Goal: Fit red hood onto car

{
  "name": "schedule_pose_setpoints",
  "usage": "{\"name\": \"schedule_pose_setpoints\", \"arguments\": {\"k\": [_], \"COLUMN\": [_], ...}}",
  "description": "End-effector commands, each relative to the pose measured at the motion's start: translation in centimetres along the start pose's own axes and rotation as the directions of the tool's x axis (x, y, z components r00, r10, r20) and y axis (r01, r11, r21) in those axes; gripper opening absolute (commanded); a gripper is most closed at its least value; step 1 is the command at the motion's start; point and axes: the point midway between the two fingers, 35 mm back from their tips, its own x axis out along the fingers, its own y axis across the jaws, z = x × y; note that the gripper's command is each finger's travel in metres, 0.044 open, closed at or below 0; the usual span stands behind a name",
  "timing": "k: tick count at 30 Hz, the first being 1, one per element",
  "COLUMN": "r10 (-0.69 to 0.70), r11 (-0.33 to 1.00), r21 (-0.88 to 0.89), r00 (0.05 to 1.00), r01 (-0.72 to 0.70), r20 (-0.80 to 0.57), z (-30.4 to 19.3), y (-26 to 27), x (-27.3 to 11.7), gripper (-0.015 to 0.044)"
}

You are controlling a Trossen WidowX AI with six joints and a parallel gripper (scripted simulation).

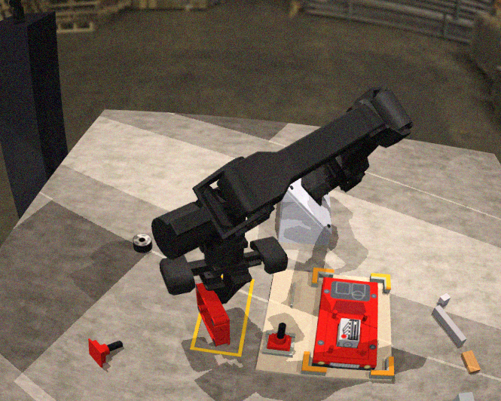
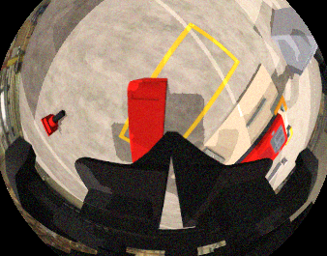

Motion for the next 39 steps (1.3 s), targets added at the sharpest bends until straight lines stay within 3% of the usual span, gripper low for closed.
{"name": "schedule_pose_setpoints", "arguments": {"k": [1, 39], "r10": [-0.008, -0.007], "r11": [1.0, 1.0], "r21": [0.002, 0.002], "r00": [1.0, 1.0], "r01": [0.008, 0.007], "r20": [0.006, 0.006], "z": [0.3, 0.2], "y": [0.3, 2.2], "x": [0.4, 0.4], "gripper": [0.0, 0.0]}}
